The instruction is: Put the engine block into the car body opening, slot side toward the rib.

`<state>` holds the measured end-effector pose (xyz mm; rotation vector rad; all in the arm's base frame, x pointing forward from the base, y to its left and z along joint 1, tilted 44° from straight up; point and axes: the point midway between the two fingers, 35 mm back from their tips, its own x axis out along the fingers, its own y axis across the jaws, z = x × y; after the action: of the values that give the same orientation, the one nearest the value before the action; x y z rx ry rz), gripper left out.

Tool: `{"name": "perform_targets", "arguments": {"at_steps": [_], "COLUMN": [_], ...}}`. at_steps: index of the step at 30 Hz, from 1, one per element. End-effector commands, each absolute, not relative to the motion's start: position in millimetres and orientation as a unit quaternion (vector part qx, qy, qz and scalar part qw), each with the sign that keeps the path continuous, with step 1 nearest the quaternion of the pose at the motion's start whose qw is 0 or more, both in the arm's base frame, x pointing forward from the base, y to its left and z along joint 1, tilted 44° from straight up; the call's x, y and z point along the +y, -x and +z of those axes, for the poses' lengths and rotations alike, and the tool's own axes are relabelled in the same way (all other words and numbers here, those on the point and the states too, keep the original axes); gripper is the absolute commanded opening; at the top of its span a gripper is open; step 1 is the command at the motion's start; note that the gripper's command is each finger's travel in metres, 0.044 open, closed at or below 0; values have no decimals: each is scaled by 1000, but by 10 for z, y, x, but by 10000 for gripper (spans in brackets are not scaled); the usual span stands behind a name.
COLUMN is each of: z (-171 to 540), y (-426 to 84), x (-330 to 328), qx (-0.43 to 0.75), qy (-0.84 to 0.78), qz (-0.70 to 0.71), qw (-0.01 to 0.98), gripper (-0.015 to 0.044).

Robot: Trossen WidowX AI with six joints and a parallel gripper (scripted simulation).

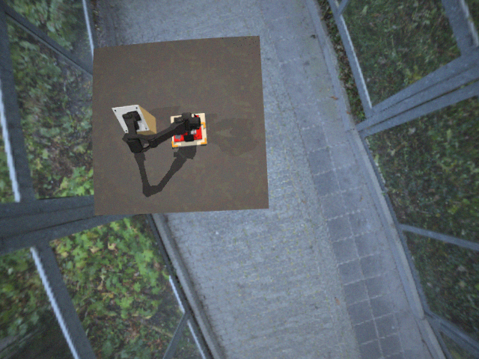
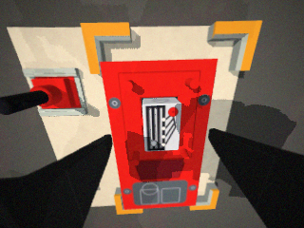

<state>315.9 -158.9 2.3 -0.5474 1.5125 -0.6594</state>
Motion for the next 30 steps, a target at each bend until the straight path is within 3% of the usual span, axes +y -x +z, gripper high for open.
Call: {"name": "perform_targets", "arguments": {"at_steps": [1, 6, 23, 30], "z": [90, 90, 90, 90], "y": [-3195, -3195, -3195, -3195], "x": [-1548, -1548, -1548, -1548], "qx": [659, 659, 659, 659], "qy": [240, 240, 240, 240], "qz": [-292, -292, -292, -292], "qw": [650, 650, 650, 650], "gripper": [440, 440, 0, 0]}}
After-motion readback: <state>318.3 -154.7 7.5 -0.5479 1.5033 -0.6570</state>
